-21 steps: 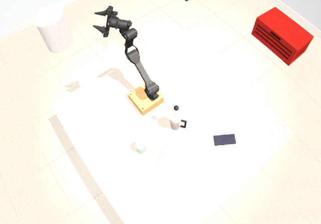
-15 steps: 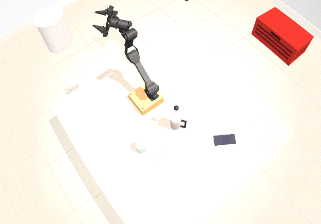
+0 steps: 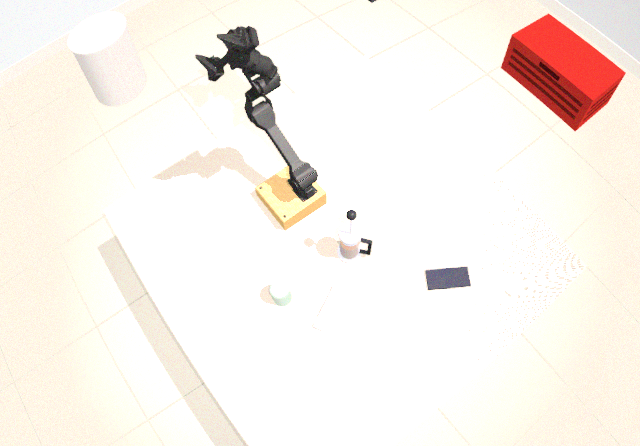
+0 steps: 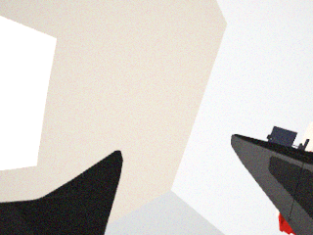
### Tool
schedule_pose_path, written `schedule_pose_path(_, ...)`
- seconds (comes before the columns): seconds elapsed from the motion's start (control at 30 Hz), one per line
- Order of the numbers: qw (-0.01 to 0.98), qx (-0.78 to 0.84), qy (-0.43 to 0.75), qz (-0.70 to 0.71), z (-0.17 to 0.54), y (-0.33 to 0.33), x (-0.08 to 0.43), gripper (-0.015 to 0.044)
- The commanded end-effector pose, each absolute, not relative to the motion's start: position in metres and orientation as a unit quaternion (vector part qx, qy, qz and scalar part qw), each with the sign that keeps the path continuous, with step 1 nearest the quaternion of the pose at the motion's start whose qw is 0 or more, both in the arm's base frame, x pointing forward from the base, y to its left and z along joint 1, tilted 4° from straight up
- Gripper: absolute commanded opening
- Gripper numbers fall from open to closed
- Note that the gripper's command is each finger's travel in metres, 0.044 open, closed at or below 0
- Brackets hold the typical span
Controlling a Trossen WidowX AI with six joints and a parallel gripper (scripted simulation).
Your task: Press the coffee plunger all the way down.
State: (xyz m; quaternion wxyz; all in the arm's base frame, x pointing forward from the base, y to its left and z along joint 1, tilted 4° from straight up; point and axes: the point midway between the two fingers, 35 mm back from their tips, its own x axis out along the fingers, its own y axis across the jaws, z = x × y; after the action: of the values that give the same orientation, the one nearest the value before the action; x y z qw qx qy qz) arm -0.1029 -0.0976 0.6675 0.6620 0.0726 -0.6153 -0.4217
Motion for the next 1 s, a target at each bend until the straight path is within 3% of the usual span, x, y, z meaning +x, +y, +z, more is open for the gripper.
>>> schedule_pose_path(0.0, 0.762, 0.023, -0.532, -0.369, 0.663, -0.09, -0.024, 0.044)
schedule_pose_path(0.37, 0.893, -0.021, -0.362, -0.266, 0.61, -0.068, 0.104, 0.044)
schedule_pose_path(0.57, 0.958, -0.035, -0.215, -0.186, 0.543, -0.046, 0.171, 0.044)
schedule_pose_path(0.97, 0.995, -0.034, 0.067, -0.069, 0.394, -0.006, 0.222, 0.044)
